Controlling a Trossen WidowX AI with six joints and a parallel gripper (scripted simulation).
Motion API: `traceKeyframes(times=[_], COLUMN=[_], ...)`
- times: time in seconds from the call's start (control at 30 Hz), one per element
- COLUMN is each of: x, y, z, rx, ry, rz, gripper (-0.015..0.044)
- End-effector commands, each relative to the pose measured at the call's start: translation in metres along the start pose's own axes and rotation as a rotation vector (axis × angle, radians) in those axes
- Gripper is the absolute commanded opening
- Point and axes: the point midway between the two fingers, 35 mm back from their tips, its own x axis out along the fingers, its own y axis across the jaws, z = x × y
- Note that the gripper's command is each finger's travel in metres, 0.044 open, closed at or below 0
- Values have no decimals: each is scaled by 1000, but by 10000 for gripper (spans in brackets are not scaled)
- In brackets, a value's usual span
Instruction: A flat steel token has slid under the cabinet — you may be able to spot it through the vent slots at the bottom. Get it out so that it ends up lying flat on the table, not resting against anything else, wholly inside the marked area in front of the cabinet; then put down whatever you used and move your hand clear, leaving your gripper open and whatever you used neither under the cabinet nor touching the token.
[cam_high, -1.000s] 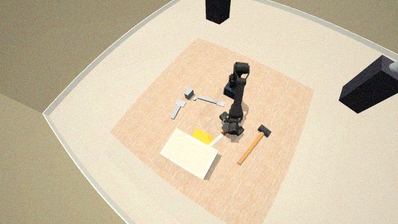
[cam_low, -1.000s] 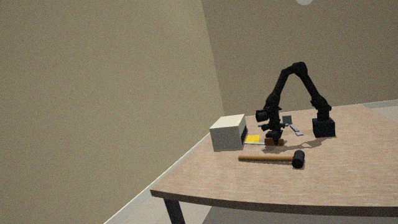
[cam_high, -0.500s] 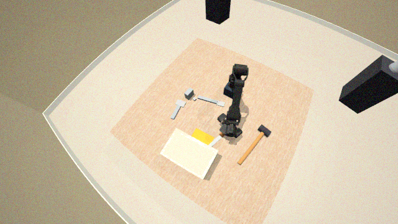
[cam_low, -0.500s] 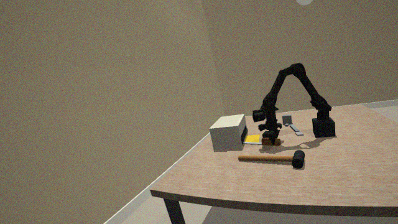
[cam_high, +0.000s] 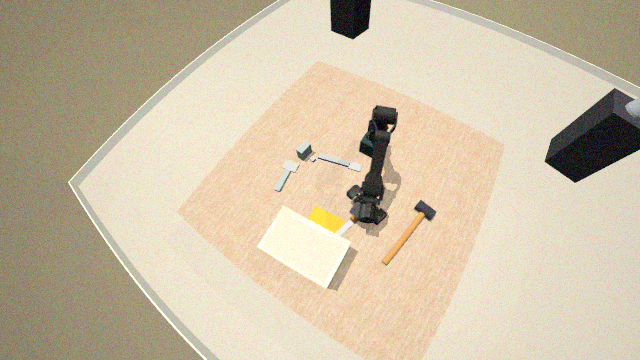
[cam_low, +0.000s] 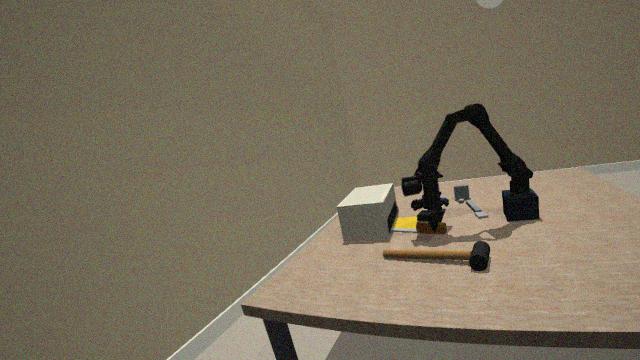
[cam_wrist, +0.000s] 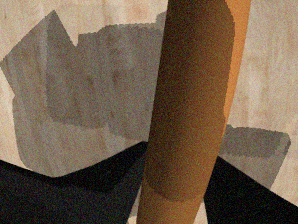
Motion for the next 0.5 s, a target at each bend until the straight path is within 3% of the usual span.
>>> traceKeyframes(times=[0.0, 0.47], x=[0, -1], y=[0, 0], z=[7, 23], rx=[-1, -1], ry=[-2, -3], rz=[3, 3], gripper=[0, 0])
